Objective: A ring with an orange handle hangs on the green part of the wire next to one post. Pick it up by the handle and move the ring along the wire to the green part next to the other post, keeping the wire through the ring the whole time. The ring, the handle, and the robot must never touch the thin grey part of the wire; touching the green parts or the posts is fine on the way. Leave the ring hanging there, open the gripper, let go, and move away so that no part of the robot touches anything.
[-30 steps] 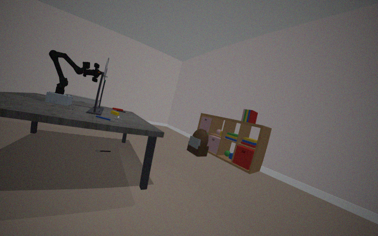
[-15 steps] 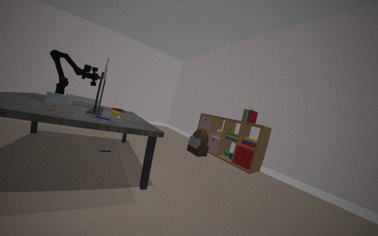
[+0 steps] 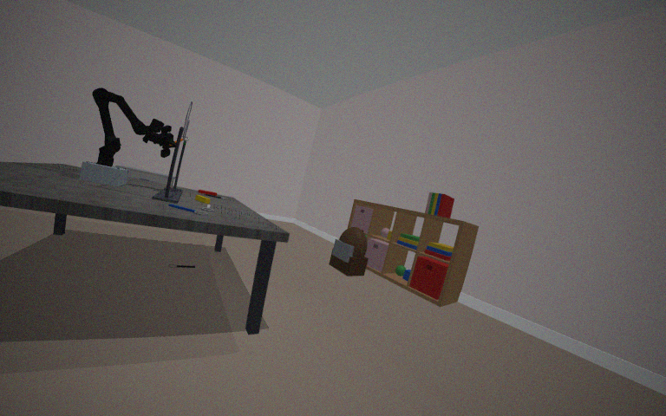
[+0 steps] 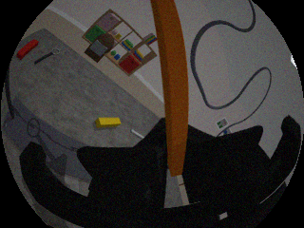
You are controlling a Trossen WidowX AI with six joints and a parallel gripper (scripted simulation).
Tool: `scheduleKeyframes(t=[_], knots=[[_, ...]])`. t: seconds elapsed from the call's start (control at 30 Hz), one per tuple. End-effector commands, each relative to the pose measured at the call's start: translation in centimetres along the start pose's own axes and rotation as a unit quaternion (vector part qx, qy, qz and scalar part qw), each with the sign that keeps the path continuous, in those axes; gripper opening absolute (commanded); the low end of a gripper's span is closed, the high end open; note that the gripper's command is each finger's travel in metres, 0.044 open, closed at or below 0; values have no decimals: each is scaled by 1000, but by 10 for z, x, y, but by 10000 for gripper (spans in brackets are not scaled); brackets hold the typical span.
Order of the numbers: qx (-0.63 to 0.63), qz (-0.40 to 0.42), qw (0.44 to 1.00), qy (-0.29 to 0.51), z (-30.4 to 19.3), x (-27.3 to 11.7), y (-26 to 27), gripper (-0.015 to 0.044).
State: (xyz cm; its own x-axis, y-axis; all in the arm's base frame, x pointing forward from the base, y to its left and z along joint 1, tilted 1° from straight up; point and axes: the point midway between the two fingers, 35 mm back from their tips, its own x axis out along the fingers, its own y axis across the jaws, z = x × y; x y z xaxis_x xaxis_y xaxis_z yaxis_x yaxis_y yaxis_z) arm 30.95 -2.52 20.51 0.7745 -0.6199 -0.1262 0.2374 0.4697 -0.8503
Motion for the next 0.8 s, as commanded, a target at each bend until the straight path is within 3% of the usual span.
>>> scheduleKeyframes(t=[0.0,0.77], knots=[[23,17,1000,1,-1,0,12,-150],[263,139,954,31,23,-23,91,-150]])
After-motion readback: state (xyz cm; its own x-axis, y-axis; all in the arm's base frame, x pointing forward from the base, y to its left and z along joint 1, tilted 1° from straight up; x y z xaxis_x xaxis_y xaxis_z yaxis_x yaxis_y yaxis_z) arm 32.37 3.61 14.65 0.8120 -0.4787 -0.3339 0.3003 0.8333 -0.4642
